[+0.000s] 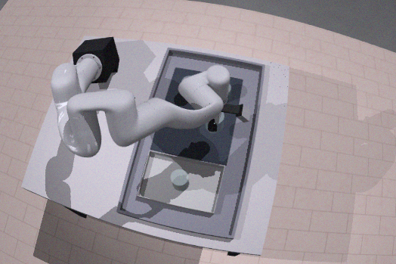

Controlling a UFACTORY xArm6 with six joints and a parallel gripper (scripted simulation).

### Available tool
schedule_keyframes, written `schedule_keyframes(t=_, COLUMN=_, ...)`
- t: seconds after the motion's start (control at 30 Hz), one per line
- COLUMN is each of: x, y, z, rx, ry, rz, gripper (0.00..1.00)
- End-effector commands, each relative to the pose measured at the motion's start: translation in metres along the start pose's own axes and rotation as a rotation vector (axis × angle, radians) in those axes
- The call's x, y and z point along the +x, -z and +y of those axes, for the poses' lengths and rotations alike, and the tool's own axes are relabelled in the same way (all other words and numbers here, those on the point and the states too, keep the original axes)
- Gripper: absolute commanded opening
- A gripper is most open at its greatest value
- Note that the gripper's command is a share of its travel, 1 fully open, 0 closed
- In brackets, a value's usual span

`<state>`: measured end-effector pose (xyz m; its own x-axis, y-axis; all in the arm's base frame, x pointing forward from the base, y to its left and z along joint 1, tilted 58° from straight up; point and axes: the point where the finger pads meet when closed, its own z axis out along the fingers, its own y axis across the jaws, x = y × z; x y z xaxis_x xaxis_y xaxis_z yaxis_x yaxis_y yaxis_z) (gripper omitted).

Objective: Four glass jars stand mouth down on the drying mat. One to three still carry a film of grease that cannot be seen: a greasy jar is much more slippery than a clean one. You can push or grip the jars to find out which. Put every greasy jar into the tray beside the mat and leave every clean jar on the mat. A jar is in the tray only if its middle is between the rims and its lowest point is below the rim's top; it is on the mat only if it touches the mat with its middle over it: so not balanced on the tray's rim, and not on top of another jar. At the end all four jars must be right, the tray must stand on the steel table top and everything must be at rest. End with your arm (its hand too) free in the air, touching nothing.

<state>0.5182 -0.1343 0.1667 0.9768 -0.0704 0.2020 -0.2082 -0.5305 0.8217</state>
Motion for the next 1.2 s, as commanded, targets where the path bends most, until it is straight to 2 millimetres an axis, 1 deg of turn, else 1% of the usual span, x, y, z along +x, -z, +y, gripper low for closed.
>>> schedule_keyframes(t=0.0, x=0.001, y=0.011, z=0.000, rx=0.001, ry=-0.001, rz=0.003, gripper=0.00)
schedule_keyframes(t=0.1, x=0.001, y=0.014, z=0.000, rx=0.001, ry=-0.001, rz=0.003, gripper=0.00)
schedule_keyframes(t=0.37, x=0.001, y=0.035, z=0.000, rx=0.001, ry=-0.001, rz=0.003, gripper=0.00)
schedule_keyframes(t=0.6, x=0.002, y=0.035, z=0.023, rx=0.001, ry=-0.001, rz=0.003, gripper=0.00)
schedule_keyframes(t=0.67, x=0.002, y=0.035, z=0.023, rx=0.001, ry=-0.001, rz=0.003, gripper=0.00)
schedule_keyframes(t=1.17, x=0.006, y=0.035, z=0.072, rx=0.001, ry=-0.001, rz=0.003, gripper=0.00)
